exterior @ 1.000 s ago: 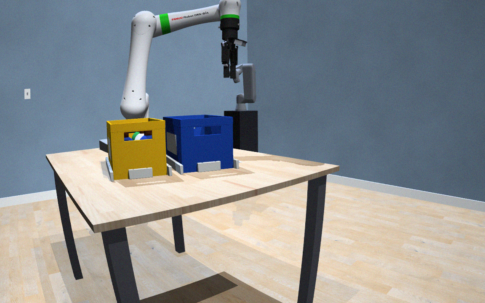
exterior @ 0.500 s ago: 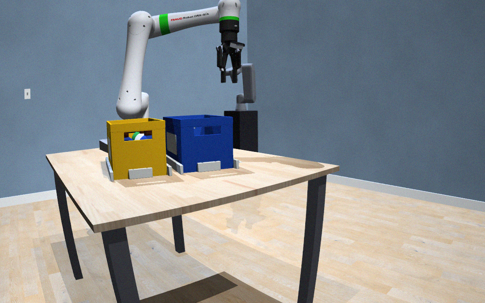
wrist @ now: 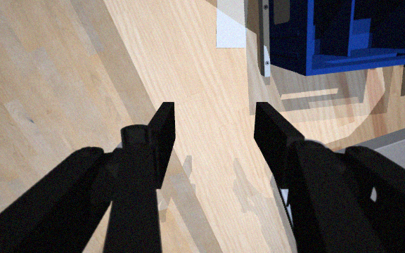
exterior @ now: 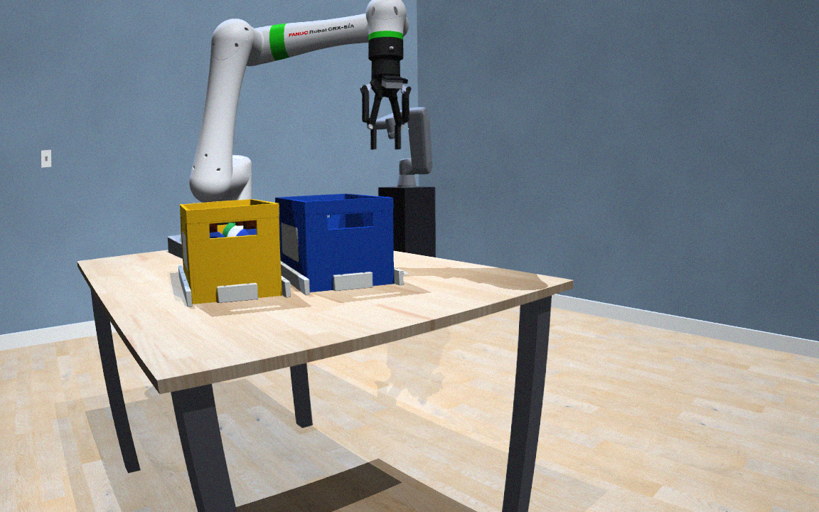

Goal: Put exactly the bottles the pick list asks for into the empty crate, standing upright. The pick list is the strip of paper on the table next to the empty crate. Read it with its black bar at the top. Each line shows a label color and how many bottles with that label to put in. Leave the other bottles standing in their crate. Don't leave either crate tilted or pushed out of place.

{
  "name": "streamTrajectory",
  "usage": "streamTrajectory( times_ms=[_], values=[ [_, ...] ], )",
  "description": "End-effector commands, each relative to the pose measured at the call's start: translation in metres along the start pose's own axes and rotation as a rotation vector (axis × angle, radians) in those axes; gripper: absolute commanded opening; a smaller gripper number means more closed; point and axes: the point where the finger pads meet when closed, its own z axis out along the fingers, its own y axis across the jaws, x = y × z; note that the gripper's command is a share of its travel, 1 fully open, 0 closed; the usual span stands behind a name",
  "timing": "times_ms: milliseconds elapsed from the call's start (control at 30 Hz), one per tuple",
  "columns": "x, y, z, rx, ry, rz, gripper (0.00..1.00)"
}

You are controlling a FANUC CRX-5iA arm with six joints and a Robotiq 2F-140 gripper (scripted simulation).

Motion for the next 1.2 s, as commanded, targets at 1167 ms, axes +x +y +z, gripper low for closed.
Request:
streamTrajectory(
  times_ms=[1167],
  values=[
    [0.136,0.050,0.065,0.002,0.002,-0.004,0.44]
  ],
)
